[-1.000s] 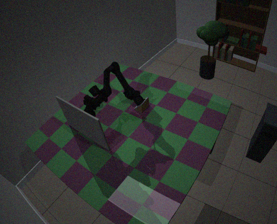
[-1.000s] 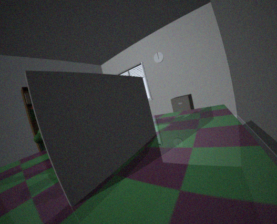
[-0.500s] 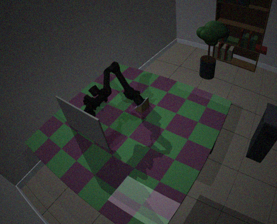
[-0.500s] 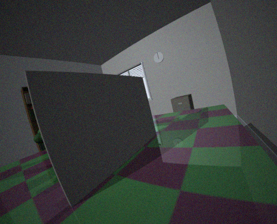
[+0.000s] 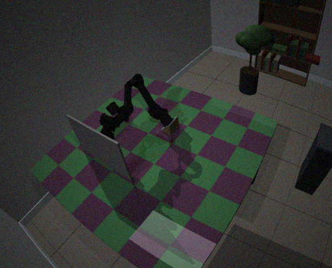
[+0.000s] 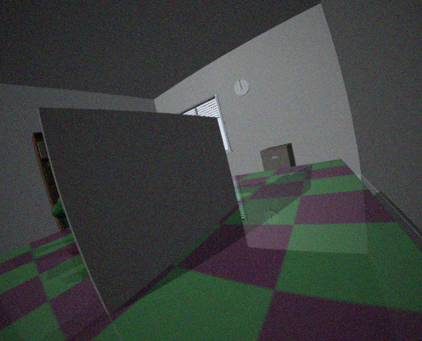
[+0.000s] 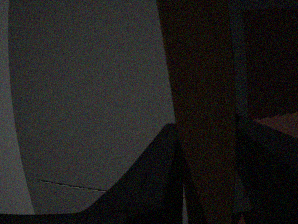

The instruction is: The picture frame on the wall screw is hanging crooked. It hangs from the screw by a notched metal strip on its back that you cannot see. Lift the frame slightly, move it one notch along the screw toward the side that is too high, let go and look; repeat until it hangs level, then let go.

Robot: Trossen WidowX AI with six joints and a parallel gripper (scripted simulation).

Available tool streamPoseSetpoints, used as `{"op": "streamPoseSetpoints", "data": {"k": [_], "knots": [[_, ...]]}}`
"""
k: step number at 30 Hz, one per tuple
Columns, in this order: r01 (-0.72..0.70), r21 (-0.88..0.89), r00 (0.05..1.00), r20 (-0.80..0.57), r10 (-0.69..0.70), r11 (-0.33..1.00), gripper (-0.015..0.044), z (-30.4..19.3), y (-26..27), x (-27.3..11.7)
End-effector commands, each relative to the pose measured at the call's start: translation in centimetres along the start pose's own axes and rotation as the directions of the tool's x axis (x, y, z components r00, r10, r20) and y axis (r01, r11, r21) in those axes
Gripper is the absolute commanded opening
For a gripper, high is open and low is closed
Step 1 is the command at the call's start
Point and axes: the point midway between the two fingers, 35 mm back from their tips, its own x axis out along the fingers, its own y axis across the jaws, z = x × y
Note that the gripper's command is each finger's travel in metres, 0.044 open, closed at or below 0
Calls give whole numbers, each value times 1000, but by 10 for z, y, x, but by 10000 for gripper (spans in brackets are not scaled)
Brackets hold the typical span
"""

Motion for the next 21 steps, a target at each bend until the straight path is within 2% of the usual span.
{"op": "streamPoseSetpoints", "data": {"k": [1, 21], "knots": [[-15, 3, 1000, 4, 15, 1000, 0, 3, 4, 0], [-15, 3, 1000, 4, 15, 1000, 0, 6, 5, 0]]}}
